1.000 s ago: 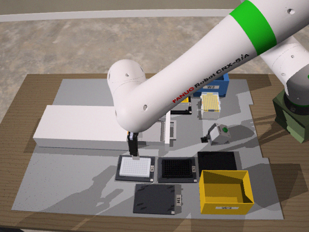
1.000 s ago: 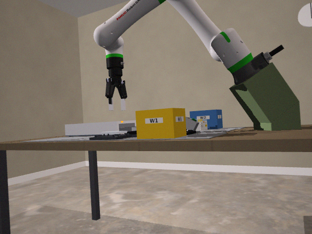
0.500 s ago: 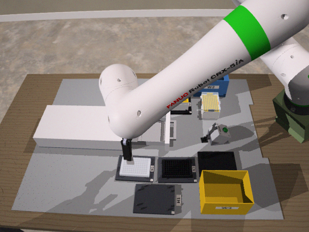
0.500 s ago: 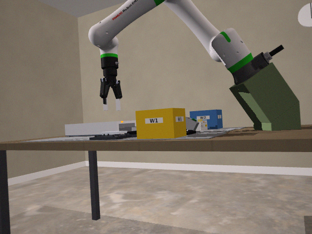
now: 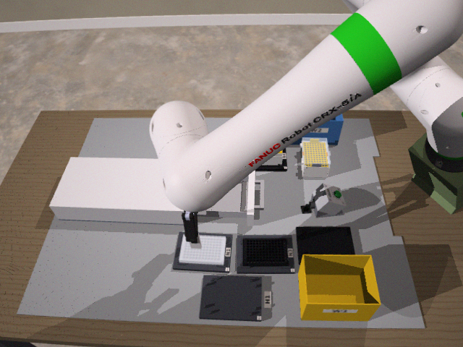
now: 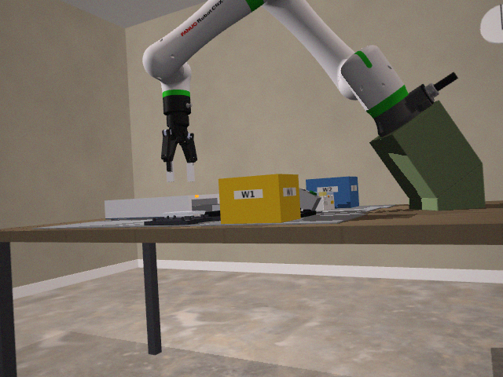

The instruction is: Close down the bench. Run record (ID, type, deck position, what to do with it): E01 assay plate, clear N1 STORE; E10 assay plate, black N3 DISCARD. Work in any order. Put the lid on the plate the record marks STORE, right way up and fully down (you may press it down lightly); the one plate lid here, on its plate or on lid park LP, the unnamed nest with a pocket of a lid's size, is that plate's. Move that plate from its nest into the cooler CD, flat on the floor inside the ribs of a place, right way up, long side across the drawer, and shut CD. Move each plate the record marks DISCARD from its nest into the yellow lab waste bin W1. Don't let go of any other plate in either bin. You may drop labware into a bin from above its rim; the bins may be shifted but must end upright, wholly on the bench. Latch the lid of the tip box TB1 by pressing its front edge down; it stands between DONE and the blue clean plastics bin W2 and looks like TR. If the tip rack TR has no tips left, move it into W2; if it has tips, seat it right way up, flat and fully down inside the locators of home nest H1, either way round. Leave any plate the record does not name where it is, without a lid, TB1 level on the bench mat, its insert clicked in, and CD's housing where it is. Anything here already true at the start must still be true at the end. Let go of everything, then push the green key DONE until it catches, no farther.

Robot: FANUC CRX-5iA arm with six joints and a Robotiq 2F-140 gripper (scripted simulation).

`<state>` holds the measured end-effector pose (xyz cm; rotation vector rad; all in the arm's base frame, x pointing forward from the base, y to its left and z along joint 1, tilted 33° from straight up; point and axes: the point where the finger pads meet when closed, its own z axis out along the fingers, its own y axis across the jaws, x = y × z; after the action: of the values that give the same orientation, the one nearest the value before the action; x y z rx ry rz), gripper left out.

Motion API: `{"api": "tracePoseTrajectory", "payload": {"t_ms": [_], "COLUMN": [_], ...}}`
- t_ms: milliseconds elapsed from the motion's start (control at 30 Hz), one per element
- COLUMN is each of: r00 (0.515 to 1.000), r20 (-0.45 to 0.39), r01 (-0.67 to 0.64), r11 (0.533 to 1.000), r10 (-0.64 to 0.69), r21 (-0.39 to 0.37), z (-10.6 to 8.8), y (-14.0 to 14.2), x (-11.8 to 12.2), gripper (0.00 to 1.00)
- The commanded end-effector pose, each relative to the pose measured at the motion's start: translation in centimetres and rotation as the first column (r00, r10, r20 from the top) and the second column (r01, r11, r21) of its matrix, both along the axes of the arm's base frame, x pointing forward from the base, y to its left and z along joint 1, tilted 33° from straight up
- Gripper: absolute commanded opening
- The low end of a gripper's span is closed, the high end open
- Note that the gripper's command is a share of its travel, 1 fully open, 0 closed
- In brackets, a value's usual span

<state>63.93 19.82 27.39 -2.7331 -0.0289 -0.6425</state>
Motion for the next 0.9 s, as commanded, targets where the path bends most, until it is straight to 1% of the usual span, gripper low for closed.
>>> {"api": "tracePoseTrajectory", "payload": {"t_ms": [0,867], "r00": [1.000,1.000], "r20": [0.000,0.000], "r01": [0.000,0.000], "r11": [1.000,1.000], "r10": [0.000,0.000], "r21": [0.000,0.000], "z": [-0.4,-2.9], "y": [0.2,1.1], "x": [0.2,1.5], "gripper": [0.66,0.66]}}
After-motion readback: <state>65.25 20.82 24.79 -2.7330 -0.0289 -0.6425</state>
